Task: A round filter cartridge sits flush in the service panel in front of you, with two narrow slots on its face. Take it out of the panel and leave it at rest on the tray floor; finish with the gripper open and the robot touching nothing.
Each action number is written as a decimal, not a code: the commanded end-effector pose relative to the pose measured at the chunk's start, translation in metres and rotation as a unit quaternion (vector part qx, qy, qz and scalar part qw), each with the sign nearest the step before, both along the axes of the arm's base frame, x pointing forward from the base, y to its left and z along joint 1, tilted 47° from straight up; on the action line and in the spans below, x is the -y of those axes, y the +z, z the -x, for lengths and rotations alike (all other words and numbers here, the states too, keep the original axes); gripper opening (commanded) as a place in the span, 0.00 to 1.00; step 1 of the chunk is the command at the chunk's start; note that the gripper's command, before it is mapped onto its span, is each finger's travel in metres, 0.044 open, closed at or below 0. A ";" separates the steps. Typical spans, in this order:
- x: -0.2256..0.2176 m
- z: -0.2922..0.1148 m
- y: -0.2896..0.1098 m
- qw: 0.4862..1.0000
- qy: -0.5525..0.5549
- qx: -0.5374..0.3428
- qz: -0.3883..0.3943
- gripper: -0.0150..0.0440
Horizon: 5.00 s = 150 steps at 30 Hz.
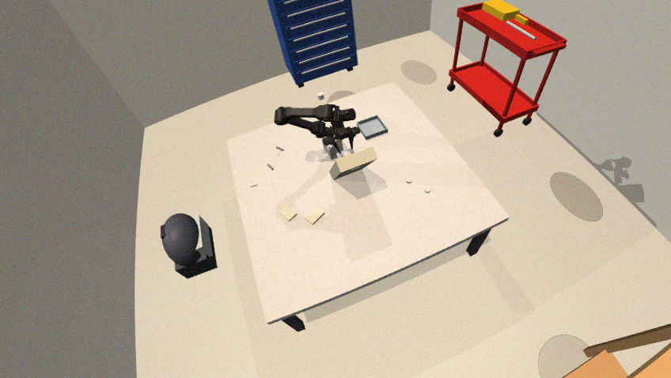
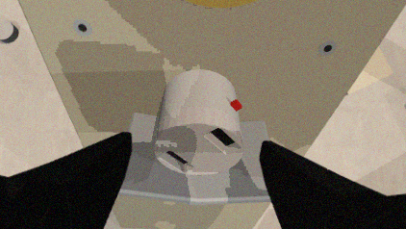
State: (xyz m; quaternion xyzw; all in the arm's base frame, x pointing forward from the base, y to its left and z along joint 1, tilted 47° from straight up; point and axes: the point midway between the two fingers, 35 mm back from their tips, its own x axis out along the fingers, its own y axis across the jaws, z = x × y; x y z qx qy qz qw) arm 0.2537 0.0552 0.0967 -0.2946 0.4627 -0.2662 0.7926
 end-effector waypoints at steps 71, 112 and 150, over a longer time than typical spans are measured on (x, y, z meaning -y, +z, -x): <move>-0.099 -0.002 0.009 1.000 0.000 0.000 0.000 0.25; -0.206 0.095 -0.158 0.843 0.372 -0.385 -0.044 0.25; -0.125 0.268 -0.303 0.636 0.534 -0.554 -0.063 0.25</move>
